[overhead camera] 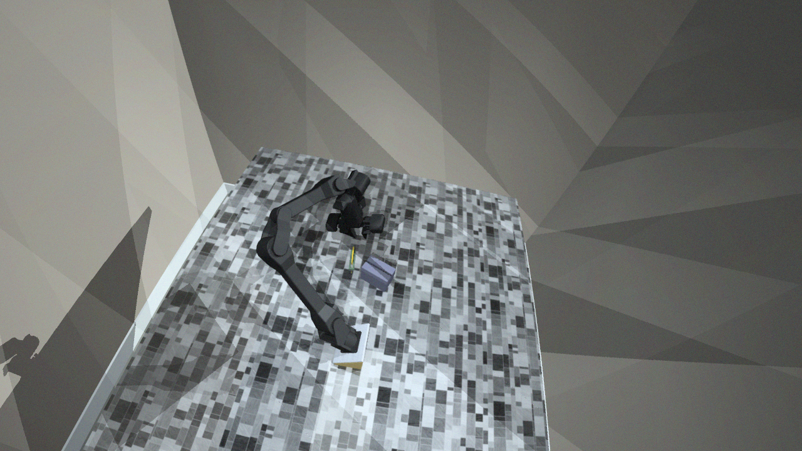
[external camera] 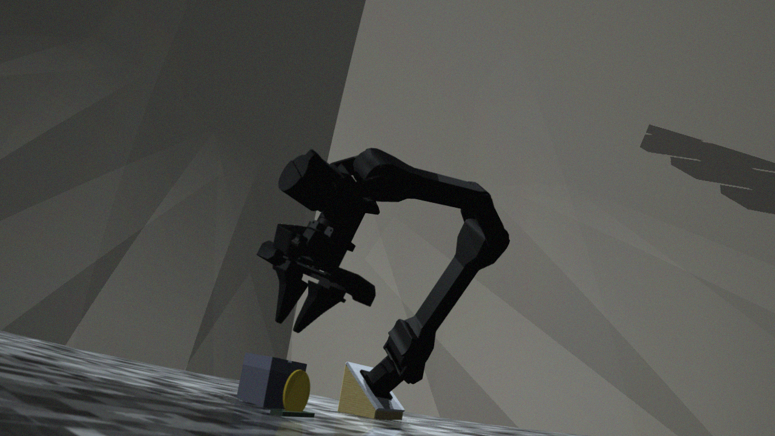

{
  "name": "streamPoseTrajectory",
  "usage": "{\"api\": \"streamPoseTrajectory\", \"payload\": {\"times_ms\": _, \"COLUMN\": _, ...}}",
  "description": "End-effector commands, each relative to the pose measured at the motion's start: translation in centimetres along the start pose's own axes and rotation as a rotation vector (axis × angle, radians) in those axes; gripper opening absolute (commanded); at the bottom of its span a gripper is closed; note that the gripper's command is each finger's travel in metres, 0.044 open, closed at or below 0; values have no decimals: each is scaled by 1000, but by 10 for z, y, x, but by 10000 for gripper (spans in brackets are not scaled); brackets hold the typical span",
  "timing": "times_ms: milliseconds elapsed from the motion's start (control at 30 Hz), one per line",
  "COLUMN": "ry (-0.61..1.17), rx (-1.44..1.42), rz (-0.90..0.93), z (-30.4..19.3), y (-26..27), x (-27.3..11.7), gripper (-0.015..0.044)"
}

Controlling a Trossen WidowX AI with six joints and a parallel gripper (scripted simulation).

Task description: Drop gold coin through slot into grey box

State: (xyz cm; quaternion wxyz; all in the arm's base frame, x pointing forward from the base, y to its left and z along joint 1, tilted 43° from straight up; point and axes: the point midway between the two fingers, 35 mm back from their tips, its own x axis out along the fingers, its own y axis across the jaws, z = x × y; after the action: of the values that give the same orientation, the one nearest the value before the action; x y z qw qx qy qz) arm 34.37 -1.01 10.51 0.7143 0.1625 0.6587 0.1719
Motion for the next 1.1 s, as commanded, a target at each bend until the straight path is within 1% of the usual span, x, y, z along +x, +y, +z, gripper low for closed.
{"api": "streamPoseTrajectory", "payload": {"times_ms": 0, "ry": 63, "rx": -125, "rz": 276, "z": -22, "y": 5, "x": -17, "gripper": 161}}
{"api": "streamPoseTrajectory", "payload": {"times_ms": 333, "ry": 63, "rx": -125, "rz": 276, "z": -21, "y": 6, "x": -15, "gripper": 161}}
{"api": "streamPoseTrajectory", "payload": {"times_ms": 467, "ry": 62, "rx": -126, "rz": 278, "z": -23, "y": 17, "x": 14, "gripper": 161}}
{"api": "streamPoseTrajectory", "payload": {"times_ms": 600, "ry": 62, "rx": -126, "rz": 278, "z": -24, "y": 18, "x": 17, "gripper": 161}}
{"api": "streamPoseTrajectory", "payload": {"times_ms": 700, "ry": 62, "rx": -126, "rz": 278, "z": -24, "y": 20, "x": 30, "gripper": 161}}
{"api": "streamPoseTrajectory", "payload": {"times_ms": 1067, "ry": 61, "rx": -126, "rz": 278, "z": -24, "y": 23, "x": 43, "gripper": 161}}
